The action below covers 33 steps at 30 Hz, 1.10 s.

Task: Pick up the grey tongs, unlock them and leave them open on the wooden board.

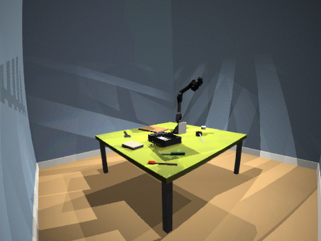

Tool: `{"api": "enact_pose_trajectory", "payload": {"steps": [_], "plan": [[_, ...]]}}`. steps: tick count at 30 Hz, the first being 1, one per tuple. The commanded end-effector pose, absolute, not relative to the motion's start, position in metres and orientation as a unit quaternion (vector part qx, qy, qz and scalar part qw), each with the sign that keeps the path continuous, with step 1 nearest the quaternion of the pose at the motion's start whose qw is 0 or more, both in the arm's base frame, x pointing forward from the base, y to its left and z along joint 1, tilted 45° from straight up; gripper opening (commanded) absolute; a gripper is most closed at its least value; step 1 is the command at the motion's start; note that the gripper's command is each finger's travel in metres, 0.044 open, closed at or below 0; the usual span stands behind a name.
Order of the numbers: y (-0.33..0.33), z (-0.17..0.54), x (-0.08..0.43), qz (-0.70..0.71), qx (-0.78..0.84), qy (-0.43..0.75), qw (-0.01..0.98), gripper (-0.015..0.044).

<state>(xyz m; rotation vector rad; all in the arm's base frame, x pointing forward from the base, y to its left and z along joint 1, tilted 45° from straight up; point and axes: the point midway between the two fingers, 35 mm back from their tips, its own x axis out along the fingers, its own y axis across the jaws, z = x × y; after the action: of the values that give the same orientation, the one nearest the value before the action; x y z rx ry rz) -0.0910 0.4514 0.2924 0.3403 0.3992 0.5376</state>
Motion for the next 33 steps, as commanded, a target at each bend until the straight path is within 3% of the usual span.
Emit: {"api": "enact_pose_trajectory", "payload": {"steps": [1,14,33], "plan": [[0.452,0.292,-0.09,0.261,0.165,0.195,0.931,0.0426],[0.462,0.249,-0.023,0.195,0.11,0.244,0.944,0.044],[0.42,0.142,0.186,-0.032,-0.031,0.308,0.95,0.044]]}}
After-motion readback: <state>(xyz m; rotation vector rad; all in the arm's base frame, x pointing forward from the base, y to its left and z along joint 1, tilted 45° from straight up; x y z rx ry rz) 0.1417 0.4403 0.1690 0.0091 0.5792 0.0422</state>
